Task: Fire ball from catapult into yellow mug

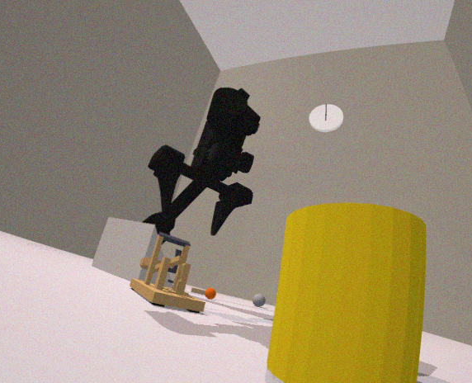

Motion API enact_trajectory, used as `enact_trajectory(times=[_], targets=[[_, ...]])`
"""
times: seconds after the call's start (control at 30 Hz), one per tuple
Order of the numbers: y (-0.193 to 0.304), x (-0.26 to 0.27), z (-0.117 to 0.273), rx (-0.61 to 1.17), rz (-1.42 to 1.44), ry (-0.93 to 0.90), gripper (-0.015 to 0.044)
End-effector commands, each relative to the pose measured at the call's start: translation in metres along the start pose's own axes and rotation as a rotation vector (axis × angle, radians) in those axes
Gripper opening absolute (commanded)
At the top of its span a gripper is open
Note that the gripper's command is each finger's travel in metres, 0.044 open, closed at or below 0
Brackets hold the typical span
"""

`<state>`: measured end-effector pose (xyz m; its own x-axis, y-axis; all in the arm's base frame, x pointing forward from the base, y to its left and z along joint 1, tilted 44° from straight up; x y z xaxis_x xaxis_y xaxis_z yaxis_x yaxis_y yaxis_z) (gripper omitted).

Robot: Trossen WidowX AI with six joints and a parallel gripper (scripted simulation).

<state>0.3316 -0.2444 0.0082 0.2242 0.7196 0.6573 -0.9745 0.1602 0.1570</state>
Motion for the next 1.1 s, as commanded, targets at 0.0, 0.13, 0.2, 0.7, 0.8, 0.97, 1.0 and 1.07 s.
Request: enact_trajectory(times=[0.0,0.13,0.2,0.7,0.8,0.97,1.0,1.07], targets=[[0.004,0.0,0.005,0.005,-0.005,-0.006,0.044],[0.003,0.0,-0.025,0.004,-0.005,-0.007,0.044],[0.004,0.001,-0.04,0.004,-0.005,-0.008,0.044],[0.003,0.001,-0.059,0.004,-0.005,-0.008,0.044],[0.003,0.001,-0.064,0.004,-0.004,-0.009,0.044],[0.003,0.001,-0.072,0.004,-0.004,-0.009,0.044],[0.003,0.001,-0.074,0.004,-0.004,-0.009,0.044],[0.003,0.001,-0.077,0.004,-0.004,-0.009,0.044]])
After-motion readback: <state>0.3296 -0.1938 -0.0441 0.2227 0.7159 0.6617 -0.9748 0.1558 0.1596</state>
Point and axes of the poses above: the point midway between the two fingers, 35 mm back from their tips, its own z axis back along the fingers, its own x axis across the jaws, y = z × x, the point moved 10 cm from there along z, back along the fingers, and after that the axes turned 14 degrees about z, right-handed, at the moved point
